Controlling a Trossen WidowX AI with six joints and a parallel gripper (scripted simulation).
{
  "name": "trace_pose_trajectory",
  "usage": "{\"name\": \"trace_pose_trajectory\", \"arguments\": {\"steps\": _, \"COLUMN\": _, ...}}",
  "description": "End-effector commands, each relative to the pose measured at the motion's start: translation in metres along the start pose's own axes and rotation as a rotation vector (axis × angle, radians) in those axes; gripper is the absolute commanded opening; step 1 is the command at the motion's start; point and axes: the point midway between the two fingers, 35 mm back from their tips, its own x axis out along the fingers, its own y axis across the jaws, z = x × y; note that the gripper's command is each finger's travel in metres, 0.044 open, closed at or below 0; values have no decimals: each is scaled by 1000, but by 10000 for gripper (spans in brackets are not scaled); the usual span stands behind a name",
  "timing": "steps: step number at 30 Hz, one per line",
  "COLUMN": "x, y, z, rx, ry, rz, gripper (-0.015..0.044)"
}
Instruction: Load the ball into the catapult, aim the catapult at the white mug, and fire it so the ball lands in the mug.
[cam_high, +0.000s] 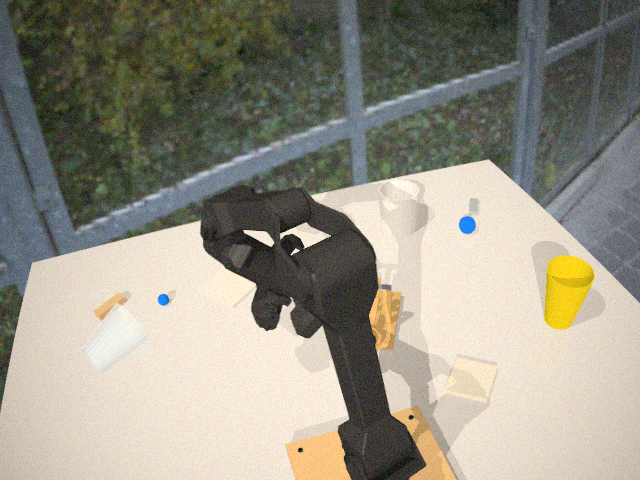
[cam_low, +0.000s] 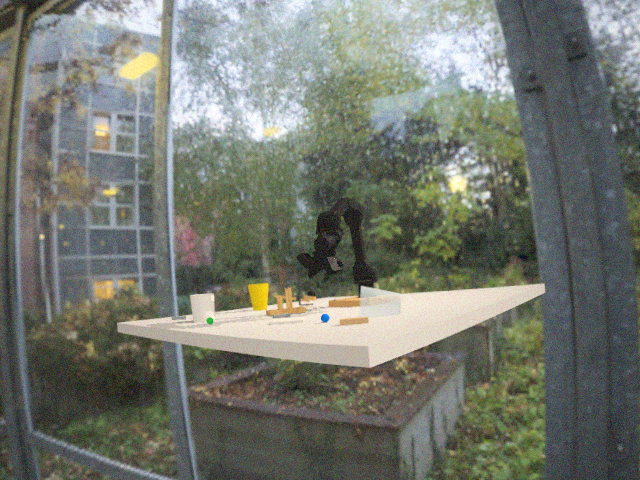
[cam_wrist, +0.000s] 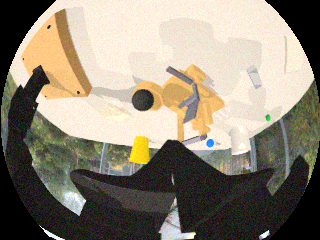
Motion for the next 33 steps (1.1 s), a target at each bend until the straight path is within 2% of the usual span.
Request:
{"name": "trace_pose_trajectory", "arguments": {"steps": 1, "x": 0, "y": 3, "z": -1, "rx": -27, "ry": 16, "rz": 1, "gripper": 0}}
{"name": "trace_pose_trajectory", "arguments": {"steps": 33, "x": 34, "y": 1, "z": 34, "rx": -27, "ry": 15, "rz": 1, "gripper": 0}}
